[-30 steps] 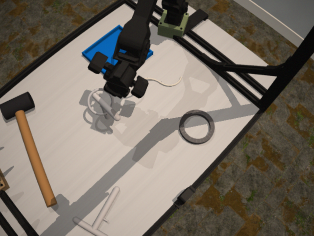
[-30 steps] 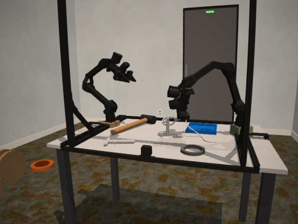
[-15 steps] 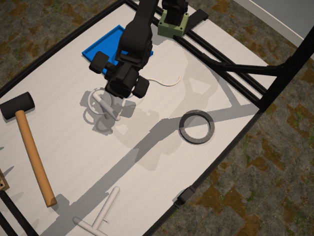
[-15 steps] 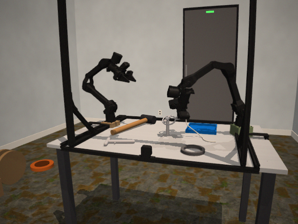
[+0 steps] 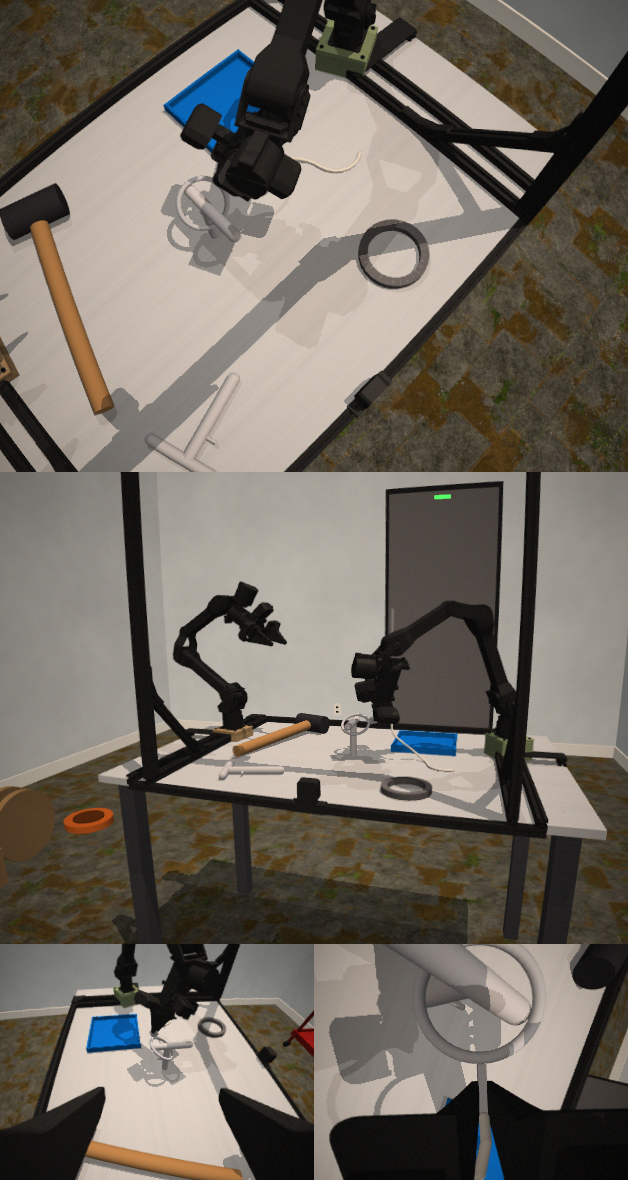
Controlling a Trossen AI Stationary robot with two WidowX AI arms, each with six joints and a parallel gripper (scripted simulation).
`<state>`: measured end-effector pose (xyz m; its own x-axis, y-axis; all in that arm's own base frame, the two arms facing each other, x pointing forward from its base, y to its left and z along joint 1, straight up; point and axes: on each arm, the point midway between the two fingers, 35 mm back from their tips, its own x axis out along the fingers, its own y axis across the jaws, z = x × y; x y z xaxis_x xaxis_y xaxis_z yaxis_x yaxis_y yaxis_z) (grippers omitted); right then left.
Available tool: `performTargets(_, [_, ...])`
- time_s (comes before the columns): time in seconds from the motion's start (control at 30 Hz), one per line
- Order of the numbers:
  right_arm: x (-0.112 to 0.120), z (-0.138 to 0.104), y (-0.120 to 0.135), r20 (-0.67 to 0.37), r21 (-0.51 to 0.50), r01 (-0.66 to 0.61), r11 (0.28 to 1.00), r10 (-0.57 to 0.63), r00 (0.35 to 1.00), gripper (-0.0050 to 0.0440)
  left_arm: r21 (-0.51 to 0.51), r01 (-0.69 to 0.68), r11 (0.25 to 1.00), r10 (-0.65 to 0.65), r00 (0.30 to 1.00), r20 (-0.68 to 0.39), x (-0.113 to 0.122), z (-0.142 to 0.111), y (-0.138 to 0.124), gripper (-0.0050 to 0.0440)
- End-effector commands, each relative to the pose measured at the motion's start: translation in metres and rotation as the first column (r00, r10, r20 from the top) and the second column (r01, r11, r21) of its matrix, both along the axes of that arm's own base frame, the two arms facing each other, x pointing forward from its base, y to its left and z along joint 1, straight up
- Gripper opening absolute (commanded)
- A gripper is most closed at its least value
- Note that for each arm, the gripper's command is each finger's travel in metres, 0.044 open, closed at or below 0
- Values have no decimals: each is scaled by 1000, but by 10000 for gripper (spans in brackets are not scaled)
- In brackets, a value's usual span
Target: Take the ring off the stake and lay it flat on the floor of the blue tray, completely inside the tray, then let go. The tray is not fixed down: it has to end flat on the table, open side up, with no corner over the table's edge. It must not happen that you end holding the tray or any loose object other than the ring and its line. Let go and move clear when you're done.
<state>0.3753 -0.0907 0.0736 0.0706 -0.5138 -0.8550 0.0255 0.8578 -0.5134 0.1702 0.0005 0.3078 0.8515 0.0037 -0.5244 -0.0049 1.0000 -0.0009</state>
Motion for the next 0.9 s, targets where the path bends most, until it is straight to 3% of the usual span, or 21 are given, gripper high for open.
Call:
performTargets(0.0, [3,2,1,4,-6,1,1000,-1,1000,0,1,5,1000,-5,1000,-2,0,-1,-1,400])
performTargets(0.87, [9,0,12,-34,-79,0,997,-2,999,0,1,5,1000,-5,1000,-2,0,-1,-1,400])
